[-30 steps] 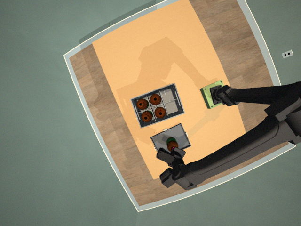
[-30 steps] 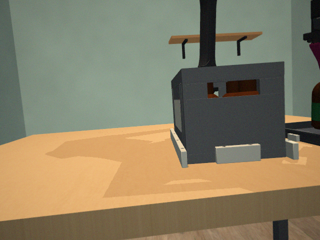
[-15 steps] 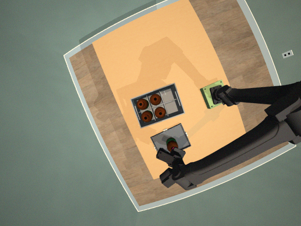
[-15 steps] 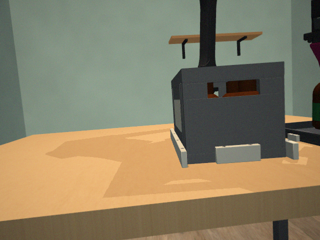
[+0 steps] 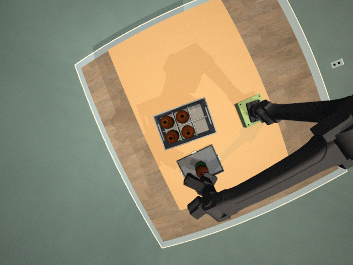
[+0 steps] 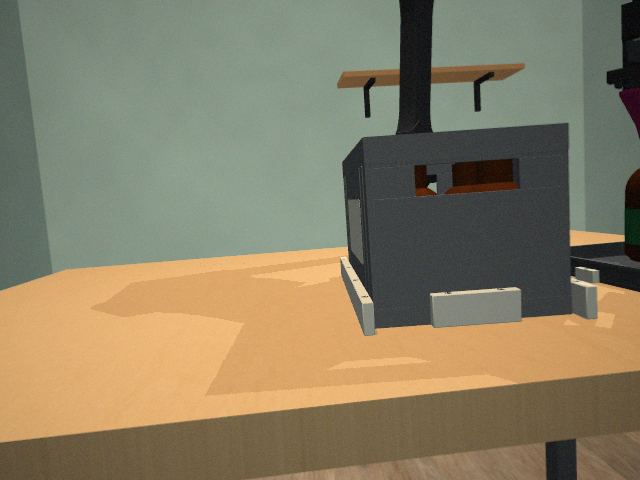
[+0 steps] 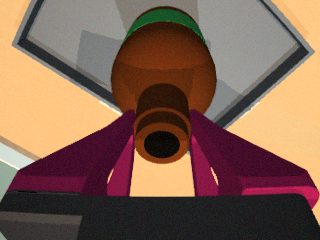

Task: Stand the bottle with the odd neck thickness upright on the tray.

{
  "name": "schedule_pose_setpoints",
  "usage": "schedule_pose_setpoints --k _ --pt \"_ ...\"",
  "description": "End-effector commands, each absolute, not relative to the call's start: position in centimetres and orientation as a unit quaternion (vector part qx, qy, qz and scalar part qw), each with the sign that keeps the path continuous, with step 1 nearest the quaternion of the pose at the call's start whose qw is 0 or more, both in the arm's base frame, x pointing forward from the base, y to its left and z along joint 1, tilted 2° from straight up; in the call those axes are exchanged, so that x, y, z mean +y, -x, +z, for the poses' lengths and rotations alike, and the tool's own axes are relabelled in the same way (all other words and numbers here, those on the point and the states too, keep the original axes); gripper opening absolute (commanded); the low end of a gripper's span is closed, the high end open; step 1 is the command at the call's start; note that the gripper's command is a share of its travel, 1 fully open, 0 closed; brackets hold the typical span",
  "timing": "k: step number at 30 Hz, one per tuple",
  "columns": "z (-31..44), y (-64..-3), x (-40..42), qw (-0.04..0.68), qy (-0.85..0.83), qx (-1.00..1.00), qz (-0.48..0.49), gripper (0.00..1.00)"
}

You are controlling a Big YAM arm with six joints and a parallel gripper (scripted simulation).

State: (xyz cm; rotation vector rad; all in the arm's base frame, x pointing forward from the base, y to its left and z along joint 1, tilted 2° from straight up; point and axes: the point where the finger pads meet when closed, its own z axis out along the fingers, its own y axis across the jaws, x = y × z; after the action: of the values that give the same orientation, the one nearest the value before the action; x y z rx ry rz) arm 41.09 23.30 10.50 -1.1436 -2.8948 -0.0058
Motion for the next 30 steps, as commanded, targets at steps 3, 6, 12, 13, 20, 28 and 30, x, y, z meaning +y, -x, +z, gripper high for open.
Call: schedule_pose_setpoints --k 3,6,12,13,20,28,30 --pt "10.39 -40.83 23.89 0.013 0.367 -0.930 -0.005 0.00" --pt "10.08 -40.95 23.99 0.012 0.367 -0.930 -0.006 0.00" --pt "10.08 -40.95 23.99 0.011 0.367 -0.930 -0.007 0.00" --pt "9.95 -40.90 23.96 0.013 0.367 -0.930 -0.006 0.00" --pt "10.19 -40.83 23.92 0.012 0.367 -0.930 -0.007 0.00" --pt "9.99 -40.93 23.97 0.011 0.367 -0.930 -0.007 0.00" --pt "9.99 -40.93 23.97 0.011 0.367 -0.930 -0.007 0.00"
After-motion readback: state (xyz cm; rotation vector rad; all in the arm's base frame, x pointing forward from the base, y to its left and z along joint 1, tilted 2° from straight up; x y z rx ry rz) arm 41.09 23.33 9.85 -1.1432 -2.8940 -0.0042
